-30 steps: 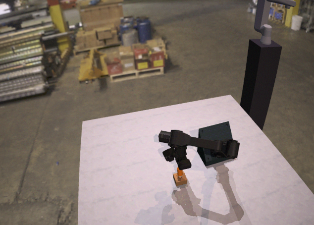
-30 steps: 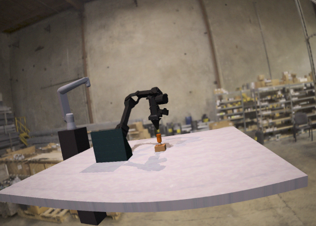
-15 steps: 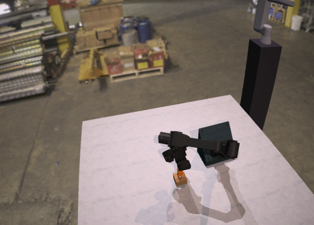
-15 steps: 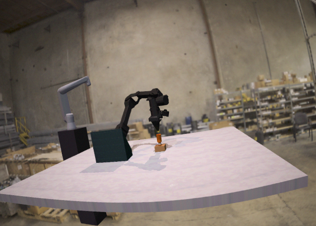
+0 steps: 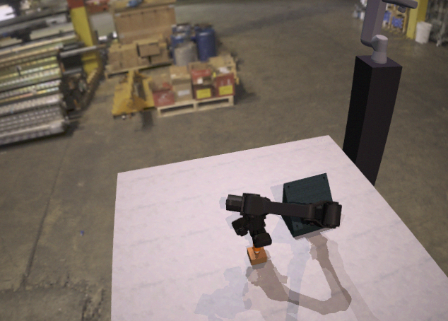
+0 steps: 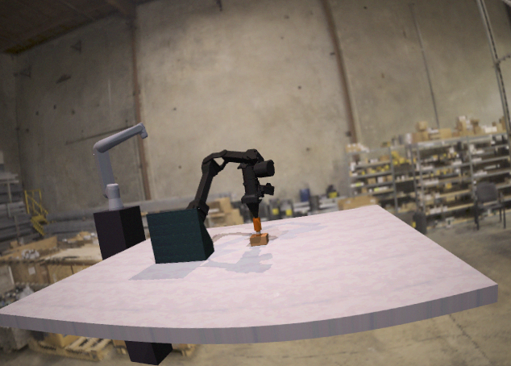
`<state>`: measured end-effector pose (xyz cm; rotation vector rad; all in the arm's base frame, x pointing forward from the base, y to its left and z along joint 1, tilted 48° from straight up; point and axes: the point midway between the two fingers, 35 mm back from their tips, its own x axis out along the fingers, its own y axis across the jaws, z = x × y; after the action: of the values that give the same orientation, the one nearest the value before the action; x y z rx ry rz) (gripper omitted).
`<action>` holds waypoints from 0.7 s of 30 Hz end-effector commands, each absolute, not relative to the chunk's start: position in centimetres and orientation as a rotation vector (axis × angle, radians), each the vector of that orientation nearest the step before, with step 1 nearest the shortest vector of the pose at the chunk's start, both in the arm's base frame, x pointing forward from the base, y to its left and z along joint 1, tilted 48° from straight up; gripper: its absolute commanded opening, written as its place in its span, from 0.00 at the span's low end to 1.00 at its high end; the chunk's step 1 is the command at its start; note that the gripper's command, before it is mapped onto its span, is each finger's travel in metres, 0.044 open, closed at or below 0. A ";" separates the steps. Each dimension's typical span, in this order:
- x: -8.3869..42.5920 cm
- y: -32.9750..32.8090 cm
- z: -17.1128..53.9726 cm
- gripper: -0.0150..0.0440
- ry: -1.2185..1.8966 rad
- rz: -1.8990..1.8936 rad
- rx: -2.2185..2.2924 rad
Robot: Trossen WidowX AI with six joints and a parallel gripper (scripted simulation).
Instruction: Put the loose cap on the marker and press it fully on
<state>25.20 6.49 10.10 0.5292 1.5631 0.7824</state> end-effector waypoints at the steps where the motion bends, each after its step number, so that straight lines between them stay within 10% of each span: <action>1: 25.0 7.0 9.8 0.25 1.557 0.785 0.531; 21: 26.1 0.3 15.9 0.30 1.495 0.660 0.567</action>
<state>26.24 0.56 15.42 0.5777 1.4952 0.6619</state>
